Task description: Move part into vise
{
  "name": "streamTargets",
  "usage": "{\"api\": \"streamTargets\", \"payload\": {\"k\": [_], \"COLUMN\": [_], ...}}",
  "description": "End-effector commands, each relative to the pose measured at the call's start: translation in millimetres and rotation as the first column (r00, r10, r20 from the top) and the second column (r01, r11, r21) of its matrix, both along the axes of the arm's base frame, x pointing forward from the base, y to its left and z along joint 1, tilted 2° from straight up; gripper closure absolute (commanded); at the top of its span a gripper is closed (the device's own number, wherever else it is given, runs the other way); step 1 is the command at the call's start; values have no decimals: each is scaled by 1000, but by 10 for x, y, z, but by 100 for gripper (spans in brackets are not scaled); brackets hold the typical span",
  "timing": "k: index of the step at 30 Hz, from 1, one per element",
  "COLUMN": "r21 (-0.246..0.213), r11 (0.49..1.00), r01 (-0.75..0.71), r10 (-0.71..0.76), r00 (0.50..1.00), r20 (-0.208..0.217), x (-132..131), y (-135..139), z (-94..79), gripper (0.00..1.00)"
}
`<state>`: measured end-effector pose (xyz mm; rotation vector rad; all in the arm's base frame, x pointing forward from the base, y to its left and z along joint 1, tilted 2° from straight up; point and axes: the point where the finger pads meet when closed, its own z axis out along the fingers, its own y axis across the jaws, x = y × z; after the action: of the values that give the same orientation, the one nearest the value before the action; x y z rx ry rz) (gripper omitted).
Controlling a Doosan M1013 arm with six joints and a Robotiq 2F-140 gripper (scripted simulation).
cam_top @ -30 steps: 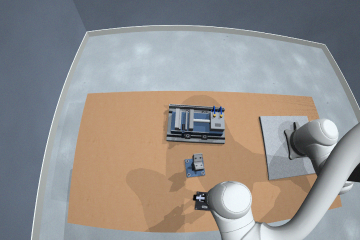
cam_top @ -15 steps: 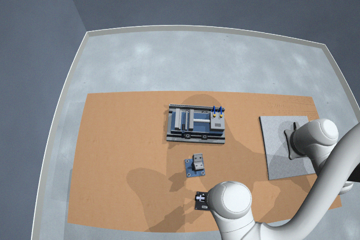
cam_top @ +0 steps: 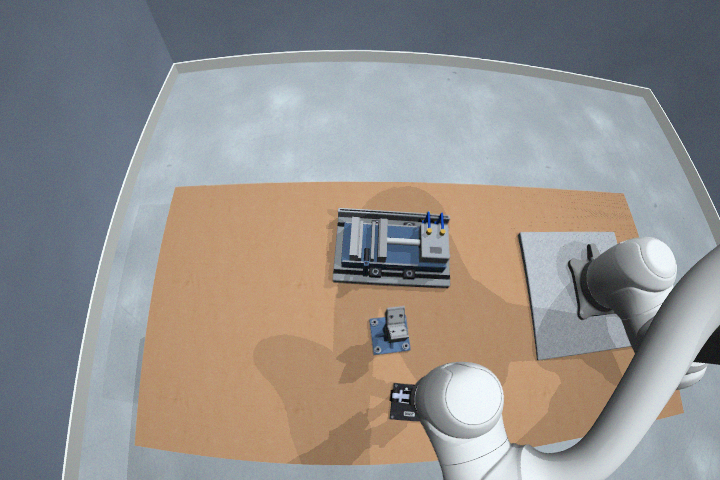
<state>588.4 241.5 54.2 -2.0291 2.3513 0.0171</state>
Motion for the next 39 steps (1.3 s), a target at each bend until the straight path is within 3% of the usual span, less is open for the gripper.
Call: {"api": "streamTargets", "payload": {"k": [1, 24, 39], "r21": [0, 0, 0], "r11": [1000, 1000, 1000], "r01": [0, 0, 0], "r10": [0, 0, 0], "r00": [1000, 1000, 1000], "r20": [0, 0, 0], "x": [-1, -1, -4], "y": [0, -1, -5], "z": [0, 11, 158], "gripper": [100, 100, 100]}}
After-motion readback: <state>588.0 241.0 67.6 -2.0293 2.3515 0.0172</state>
